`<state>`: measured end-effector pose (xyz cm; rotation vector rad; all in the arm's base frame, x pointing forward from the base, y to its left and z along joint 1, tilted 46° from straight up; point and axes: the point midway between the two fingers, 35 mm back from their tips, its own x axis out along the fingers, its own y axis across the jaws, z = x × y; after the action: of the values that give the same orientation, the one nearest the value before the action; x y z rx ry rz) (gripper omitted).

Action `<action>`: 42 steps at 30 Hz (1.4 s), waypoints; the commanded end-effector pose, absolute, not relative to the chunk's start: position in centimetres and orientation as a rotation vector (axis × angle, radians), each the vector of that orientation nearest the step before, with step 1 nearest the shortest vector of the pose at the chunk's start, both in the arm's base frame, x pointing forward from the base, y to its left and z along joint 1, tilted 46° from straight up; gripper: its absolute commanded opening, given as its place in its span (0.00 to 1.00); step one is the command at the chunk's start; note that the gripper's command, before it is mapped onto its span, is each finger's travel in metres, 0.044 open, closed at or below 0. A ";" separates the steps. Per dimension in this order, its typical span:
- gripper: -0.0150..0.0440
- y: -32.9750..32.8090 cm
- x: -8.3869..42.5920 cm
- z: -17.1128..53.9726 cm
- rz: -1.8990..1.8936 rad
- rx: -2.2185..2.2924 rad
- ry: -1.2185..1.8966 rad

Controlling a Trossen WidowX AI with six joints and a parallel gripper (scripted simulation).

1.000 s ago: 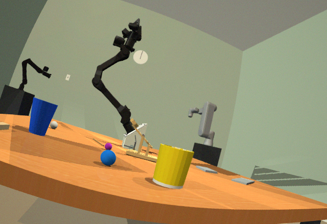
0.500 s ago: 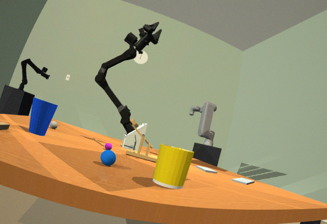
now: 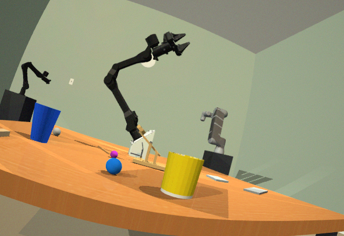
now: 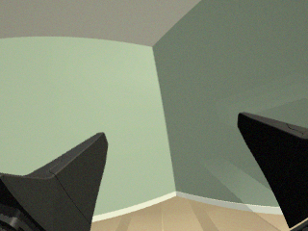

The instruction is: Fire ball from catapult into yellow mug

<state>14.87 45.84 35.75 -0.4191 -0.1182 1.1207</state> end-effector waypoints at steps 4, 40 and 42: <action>1.00 44.6 19.5 29.1 1.016 -0.618 0.068; 1.00 24.3 30.3 7.2 0.615 -1.337 1.012; 1.00 22.8 30.3 6.5 0.599 -1.372 1.072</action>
<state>30.28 25.72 8.14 -1.2967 0.9539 0.6304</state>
